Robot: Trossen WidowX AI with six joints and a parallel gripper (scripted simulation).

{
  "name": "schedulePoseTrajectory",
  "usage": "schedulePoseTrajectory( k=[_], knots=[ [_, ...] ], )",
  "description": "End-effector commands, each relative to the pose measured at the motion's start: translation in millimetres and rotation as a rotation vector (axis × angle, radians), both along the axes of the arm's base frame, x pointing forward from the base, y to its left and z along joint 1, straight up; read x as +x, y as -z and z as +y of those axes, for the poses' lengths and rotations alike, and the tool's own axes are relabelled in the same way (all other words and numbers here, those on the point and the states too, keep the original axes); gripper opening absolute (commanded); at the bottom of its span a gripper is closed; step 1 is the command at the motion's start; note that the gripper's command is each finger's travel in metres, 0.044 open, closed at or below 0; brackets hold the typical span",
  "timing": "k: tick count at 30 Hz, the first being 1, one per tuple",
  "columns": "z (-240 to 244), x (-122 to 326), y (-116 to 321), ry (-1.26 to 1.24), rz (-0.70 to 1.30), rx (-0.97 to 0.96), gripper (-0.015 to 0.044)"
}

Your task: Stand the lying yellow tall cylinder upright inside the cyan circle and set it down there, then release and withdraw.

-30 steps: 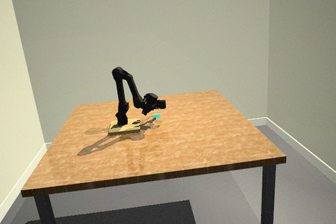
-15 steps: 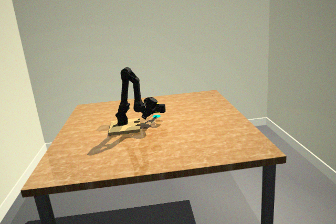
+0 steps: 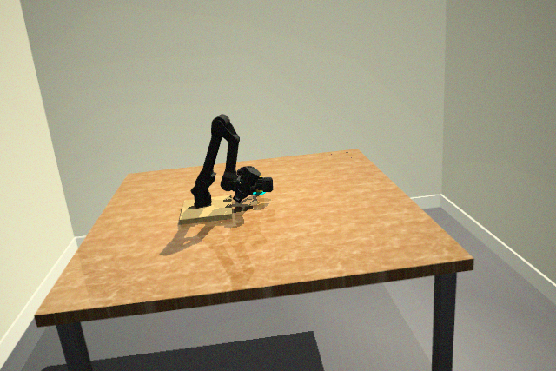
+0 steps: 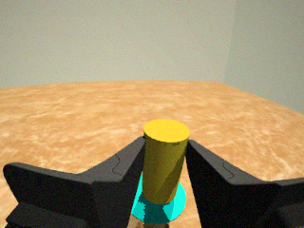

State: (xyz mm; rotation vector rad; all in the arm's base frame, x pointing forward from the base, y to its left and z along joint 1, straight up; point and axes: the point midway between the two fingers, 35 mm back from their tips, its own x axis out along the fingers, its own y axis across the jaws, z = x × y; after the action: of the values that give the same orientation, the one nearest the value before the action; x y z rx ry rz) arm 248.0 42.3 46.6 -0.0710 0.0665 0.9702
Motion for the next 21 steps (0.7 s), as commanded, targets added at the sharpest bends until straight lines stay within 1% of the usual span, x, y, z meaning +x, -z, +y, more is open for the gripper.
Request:
schedulePoseTrajectory(
  k=[1,11,21],
  knots=[
    [0.9,-3.0,5.7,-0.003,0.0,0.001,0.0105],
    [0.9,-3.0,5.7,-0.003,0.0,0.001,0.0105],
    [0.9,-3.0,5.7,-0.003,0.0,0.001,0.0368]
  ],
)
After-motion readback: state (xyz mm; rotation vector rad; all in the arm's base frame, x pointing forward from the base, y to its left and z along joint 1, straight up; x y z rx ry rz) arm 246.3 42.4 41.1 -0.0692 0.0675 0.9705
